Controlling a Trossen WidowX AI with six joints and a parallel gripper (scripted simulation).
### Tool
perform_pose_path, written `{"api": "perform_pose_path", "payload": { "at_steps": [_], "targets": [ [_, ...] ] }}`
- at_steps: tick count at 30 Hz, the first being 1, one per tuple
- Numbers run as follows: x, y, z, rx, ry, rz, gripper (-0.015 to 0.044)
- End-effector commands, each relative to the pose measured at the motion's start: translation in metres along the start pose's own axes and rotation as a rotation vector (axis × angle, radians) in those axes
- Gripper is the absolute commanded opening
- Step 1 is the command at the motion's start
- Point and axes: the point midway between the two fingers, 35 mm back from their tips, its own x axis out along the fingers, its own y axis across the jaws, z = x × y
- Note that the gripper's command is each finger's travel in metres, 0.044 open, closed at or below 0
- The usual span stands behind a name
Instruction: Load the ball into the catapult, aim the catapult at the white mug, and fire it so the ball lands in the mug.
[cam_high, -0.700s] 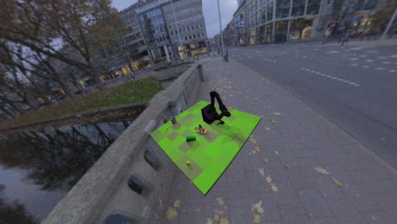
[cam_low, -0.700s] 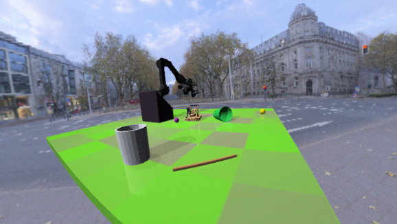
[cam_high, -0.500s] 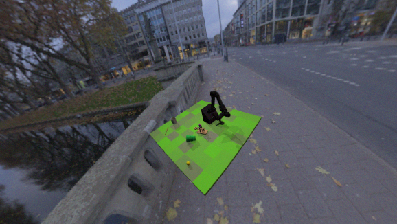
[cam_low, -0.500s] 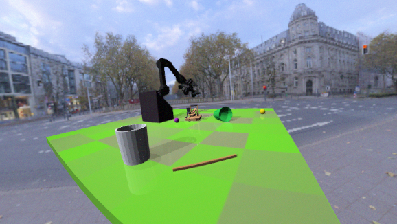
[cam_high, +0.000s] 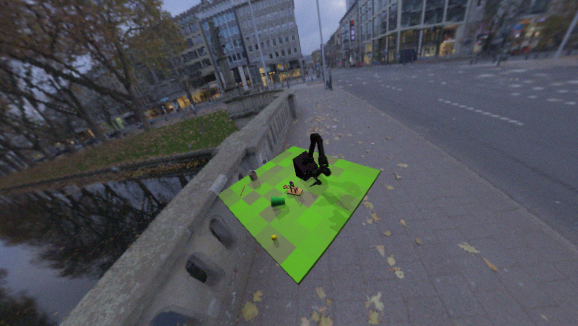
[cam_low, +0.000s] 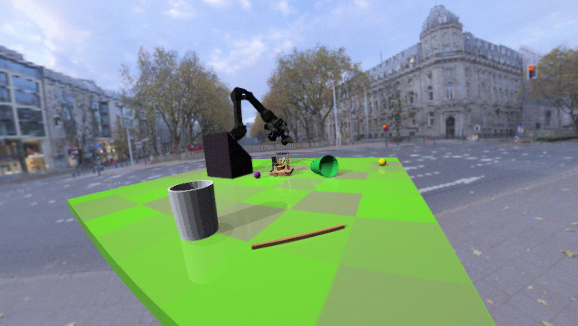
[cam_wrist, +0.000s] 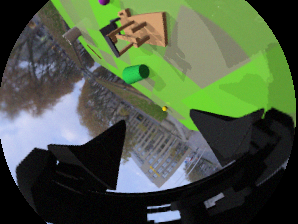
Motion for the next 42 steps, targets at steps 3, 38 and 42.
{"api": "perform_pose_path", "payload": {
  "at_steps": [3, 38, 42],
  "targets": [
    [0.019, 0.004, 0.012, 0.052, -0.121, 0.003, 0.044],
    [0.08, 0.042, 0.081, 0.607, -0.801, 0.057, 0.044],
    [0.083, 0.047, 0.086, 0.7, -0.876, 0.061, 0.044]
  ]
}}
